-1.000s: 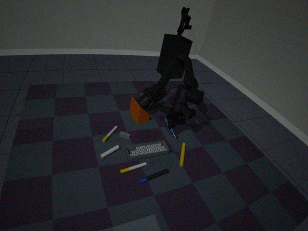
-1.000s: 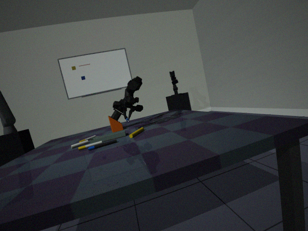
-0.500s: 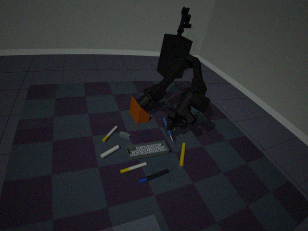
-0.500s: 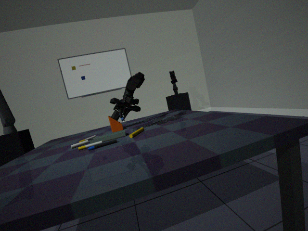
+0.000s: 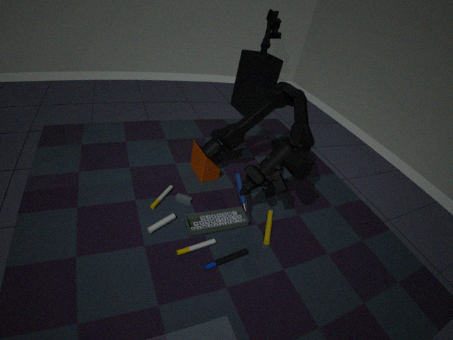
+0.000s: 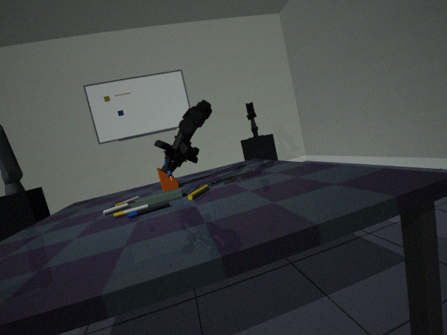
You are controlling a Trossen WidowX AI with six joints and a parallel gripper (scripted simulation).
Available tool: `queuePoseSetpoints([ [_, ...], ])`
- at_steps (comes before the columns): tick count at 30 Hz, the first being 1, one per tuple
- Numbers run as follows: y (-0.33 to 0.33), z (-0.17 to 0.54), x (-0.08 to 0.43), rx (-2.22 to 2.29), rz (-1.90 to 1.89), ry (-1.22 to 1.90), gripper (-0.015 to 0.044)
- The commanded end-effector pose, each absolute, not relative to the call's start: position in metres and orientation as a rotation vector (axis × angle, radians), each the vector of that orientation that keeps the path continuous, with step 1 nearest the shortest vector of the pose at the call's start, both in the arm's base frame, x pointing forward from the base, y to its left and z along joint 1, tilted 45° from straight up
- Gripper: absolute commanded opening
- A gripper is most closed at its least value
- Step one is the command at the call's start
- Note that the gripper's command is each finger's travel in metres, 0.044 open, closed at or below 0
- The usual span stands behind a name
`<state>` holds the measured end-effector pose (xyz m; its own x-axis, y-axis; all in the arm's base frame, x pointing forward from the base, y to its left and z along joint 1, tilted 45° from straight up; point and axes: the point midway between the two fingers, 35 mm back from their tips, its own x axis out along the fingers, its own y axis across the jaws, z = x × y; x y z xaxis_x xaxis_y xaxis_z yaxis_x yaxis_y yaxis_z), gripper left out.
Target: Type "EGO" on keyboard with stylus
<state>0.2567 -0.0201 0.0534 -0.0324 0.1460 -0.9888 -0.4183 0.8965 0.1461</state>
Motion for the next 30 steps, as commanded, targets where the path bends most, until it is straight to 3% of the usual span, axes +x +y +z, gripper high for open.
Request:
queuePoseSetpoints([
  [1, -0.028, 0.048, 0.261, -0.287, 0.499, 1.587, 0.0],
  [30, -0.083, -0.003, 0.289, -0.738, 0.993, 1.88, 0.0],
])
